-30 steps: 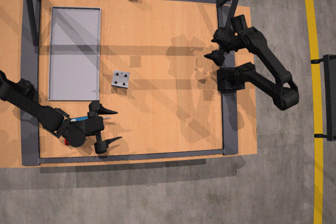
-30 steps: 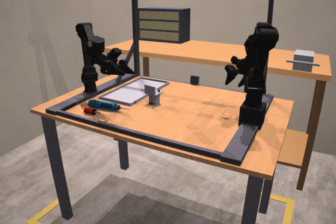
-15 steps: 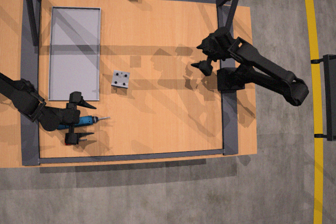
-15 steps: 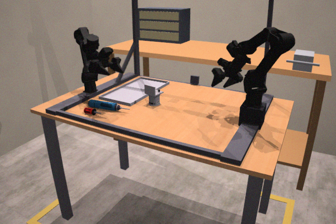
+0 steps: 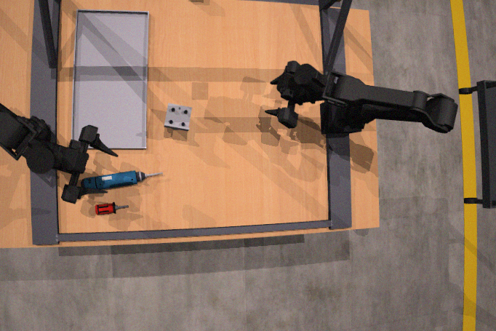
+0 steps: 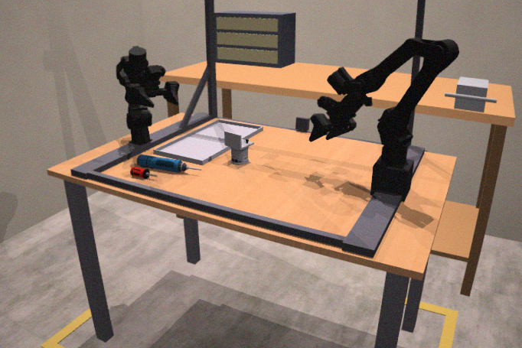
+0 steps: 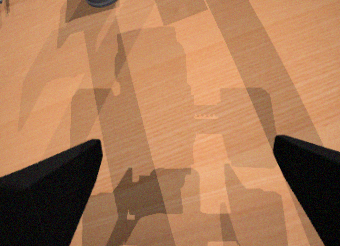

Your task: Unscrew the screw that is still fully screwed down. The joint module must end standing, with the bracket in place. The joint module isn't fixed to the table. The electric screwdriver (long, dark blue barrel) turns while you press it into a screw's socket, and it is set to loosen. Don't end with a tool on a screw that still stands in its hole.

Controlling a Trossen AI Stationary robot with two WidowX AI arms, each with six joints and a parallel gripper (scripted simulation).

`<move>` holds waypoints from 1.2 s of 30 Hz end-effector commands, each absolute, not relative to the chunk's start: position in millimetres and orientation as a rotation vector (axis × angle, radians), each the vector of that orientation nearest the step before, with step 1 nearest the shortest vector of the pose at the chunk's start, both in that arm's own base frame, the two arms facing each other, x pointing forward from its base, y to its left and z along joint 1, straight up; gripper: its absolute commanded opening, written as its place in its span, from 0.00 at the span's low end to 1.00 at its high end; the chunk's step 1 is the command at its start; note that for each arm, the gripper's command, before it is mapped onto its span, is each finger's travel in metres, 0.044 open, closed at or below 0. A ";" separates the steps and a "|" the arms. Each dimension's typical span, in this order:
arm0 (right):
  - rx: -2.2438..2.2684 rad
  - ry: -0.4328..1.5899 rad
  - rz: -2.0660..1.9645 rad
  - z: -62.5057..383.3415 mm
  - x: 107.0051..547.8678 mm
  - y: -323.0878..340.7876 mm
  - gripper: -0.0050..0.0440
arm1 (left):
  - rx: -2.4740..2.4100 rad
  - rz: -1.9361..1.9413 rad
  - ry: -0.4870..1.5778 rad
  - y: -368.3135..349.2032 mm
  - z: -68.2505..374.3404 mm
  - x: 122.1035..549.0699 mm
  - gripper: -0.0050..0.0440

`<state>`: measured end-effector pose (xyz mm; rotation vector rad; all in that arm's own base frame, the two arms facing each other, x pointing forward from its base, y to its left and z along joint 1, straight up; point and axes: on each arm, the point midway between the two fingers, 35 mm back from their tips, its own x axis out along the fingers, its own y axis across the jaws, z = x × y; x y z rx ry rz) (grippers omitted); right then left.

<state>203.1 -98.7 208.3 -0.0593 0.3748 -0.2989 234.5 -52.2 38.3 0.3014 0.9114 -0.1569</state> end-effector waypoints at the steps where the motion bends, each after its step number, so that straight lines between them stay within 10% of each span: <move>1: -0.032 0.389 -0.342 212.2 179.3 -91.8 1.00 | 0.255 -0.146 0.852 -48.4 40.6 264.1 1.00; 36: 0.065 0.608 -0.170 172.0 127.2 -31.9 1.00 | 0.007 -0.009 0.451 -12.0 69.1 395.4 1.00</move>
